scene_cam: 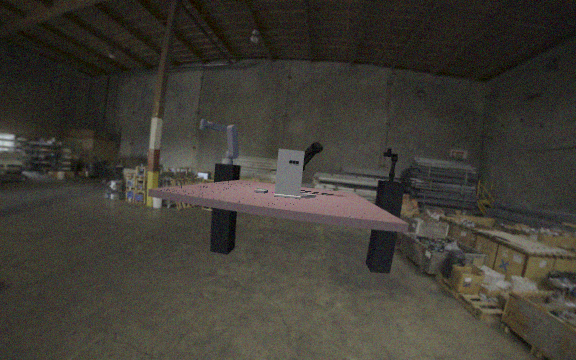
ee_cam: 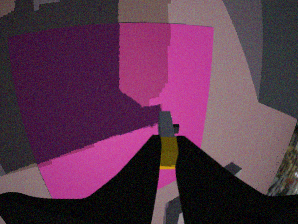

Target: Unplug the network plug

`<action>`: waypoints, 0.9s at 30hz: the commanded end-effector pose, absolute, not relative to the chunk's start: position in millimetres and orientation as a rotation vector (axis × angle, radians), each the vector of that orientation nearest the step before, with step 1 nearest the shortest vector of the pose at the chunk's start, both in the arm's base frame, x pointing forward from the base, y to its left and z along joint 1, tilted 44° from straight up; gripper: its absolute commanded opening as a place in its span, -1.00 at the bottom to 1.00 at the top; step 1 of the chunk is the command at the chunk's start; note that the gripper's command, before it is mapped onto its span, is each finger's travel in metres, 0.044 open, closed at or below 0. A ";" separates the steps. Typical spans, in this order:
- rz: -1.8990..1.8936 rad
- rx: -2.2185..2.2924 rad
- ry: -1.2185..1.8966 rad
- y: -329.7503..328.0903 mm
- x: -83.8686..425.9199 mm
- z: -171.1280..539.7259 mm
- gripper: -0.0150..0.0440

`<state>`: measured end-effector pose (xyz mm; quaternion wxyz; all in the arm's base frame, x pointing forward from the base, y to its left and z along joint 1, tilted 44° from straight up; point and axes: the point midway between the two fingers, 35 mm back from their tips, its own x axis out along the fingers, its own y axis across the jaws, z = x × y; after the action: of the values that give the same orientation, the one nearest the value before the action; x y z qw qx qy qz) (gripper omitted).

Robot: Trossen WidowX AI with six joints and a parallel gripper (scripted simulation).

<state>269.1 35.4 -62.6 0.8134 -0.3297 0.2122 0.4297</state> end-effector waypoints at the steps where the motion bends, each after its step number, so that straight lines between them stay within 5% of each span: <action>1: 0.914 -0.701 0.459 36.8 268.9 -64.1 -0.49; 10: 0.918 -0.703 0.454 37.0 268.9 -63.6 -0.49; 16: 0.918 -0.703 0.454 37.0 268.9 -63.6 0.04; 27: 0.917 -0.704 0.456 33.7 266.7 -60.7 0.04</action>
<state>268.0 35.6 -62.8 0.8131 -0.3290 0.2151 0.4294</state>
